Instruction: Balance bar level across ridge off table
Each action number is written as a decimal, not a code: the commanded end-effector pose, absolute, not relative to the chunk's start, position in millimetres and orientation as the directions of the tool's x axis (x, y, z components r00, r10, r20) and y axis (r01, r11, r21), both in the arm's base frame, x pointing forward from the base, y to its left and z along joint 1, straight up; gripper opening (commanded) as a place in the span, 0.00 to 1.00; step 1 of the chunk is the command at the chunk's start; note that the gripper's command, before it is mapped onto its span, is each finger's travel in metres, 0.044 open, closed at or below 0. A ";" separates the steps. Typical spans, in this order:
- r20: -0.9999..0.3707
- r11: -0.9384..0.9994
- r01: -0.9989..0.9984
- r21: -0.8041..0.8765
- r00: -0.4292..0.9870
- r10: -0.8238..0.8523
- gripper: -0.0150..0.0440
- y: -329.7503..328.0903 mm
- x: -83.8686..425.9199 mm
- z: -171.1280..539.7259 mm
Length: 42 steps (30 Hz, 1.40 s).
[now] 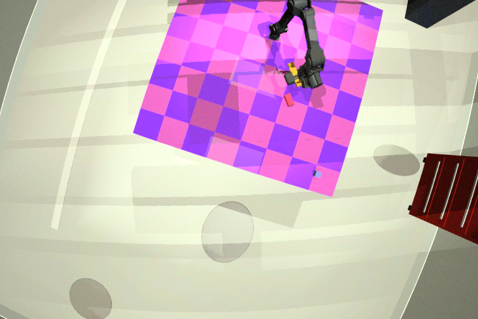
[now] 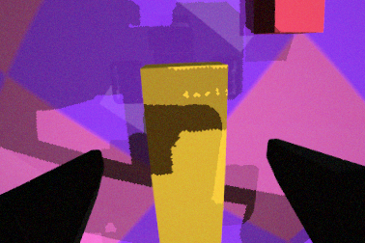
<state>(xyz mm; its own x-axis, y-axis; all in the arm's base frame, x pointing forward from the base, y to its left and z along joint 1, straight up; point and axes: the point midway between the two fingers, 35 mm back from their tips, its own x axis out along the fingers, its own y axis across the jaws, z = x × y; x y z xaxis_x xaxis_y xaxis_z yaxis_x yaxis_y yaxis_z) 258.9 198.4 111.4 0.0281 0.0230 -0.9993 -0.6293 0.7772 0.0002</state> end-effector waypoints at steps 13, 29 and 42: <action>-0.999 0.777 -0.629 0.000 0.028 0.023 1.00 196.3 256.2 211.3; -0.999 0.777 -0.629 0.000 0.028 0.023 1.00 196.3 256.2 211.3; -0.999 0.777 -0.629 0.000 0.028 0.023 1.00 196.3 256.2 211.3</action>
